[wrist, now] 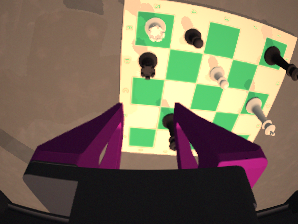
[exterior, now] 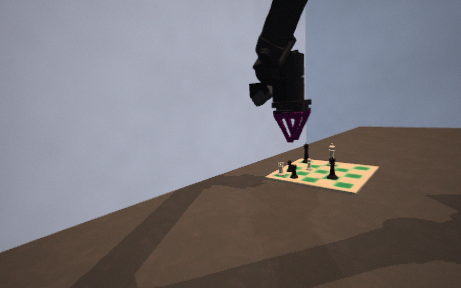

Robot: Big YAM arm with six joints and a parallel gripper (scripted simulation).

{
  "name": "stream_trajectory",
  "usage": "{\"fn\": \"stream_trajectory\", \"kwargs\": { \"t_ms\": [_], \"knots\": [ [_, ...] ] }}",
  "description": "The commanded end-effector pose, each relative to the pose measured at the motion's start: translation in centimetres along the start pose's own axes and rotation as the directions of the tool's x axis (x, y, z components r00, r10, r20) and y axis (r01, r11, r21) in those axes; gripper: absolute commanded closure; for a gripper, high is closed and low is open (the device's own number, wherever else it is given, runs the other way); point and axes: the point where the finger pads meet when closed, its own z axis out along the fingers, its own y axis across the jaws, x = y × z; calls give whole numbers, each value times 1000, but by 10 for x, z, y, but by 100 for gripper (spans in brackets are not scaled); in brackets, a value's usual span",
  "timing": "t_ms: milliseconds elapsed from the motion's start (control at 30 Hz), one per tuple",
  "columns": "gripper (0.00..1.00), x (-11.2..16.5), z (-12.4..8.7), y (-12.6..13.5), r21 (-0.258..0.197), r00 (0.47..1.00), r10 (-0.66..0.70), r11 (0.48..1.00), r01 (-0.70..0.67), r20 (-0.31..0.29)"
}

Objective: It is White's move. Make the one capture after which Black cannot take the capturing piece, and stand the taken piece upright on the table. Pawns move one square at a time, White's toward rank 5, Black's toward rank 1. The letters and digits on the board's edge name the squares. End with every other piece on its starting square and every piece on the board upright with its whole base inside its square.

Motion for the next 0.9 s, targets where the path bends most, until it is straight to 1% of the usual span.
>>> {"fn": "stream_trajectory", "kwargs": {
  "t_ms": [0, 733, 867],
  "knots": [
    [64, -4, -5, 5, 8, 1000, 19, 1000, -19, 15],
    [64, -4, -5, 5, 8, 1000, 19, 1000, -19, 15],
    [64, -3, -2, 5, 7, 1000, 15, 1000, -15, 12]
  ]
}}
